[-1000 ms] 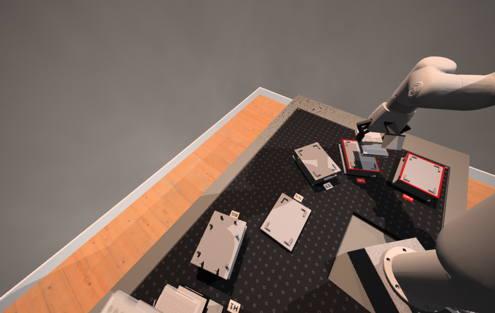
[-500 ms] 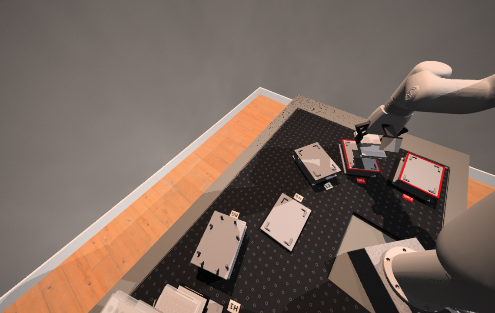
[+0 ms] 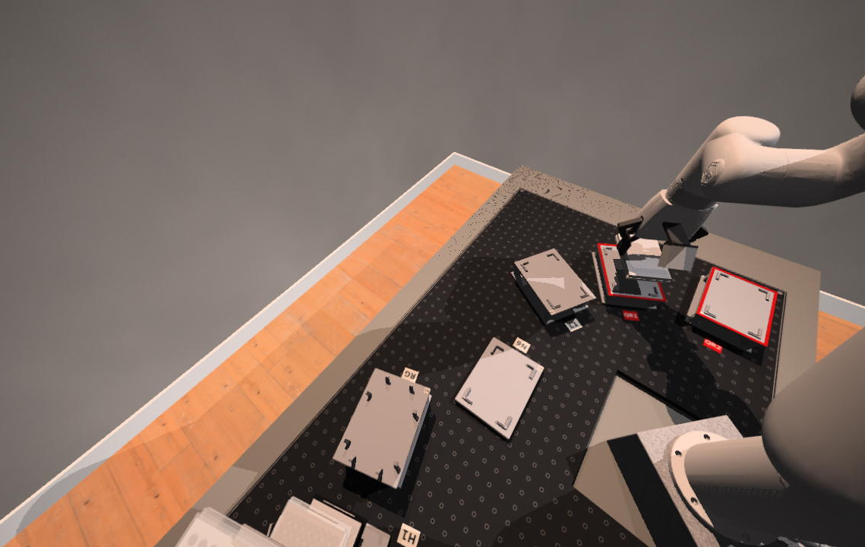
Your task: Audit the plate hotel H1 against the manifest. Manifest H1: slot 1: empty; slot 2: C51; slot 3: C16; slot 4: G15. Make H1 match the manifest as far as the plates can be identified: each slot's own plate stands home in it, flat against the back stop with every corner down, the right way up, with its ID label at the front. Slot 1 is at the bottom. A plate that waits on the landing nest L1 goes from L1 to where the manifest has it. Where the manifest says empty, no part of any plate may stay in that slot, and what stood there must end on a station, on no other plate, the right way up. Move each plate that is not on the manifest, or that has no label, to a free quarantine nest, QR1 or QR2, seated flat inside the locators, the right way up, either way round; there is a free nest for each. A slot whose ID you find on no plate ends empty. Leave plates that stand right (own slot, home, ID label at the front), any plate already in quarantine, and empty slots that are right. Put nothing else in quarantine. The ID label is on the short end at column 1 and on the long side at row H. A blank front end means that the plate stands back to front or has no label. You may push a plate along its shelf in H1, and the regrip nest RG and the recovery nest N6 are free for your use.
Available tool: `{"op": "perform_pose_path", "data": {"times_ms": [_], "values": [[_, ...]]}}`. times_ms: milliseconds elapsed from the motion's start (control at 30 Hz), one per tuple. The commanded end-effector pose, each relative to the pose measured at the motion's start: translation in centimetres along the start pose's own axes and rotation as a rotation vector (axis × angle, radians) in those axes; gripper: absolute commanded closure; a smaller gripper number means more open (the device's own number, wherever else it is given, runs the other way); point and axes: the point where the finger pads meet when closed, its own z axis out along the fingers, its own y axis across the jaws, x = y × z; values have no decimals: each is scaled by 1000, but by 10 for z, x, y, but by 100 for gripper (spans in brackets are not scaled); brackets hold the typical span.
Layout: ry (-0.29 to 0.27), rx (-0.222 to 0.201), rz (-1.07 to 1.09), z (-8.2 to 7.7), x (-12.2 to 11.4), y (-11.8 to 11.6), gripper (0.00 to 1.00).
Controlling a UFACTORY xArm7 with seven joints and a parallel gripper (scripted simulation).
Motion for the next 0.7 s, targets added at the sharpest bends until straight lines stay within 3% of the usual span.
{"op": "perform_pose_path", "data": {"times_ms": [0, 667], "values": [[-5, 0, 0, 5, -2, 0, 100], [-5, 0, 0, 31, -2, 0, 100]]}}
